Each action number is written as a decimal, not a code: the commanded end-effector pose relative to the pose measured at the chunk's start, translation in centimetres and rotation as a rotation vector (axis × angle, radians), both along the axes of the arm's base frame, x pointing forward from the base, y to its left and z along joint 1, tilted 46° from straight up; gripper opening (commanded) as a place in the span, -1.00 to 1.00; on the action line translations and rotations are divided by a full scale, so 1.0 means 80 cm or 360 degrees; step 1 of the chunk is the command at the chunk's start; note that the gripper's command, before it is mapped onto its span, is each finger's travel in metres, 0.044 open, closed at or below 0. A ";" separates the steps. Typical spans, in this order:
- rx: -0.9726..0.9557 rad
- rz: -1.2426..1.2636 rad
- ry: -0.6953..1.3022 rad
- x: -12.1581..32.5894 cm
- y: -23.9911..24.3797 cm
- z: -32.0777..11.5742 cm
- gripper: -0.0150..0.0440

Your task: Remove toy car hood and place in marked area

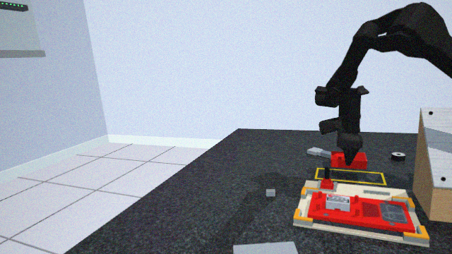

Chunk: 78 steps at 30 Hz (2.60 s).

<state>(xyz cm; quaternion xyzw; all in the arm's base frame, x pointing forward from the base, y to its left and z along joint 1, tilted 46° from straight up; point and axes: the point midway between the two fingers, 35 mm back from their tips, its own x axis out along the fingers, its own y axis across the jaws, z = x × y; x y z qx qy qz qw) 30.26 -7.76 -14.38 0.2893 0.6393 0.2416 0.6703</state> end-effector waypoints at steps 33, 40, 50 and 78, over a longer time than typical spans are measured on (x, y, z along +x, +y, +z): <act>0.0016 -0.0011 0.0010 -0.002 0.019 -0.016 -0.49; 0.0016 -0.0011 0.0010 -0.002 0.023 -0.019 -0.49; 0.0016 -0.0011 0.0010 -0.002 0.027 -0.023 -0.49; 0.0008 0.0000 0.0002 0.000 0.034 -0.031 0.04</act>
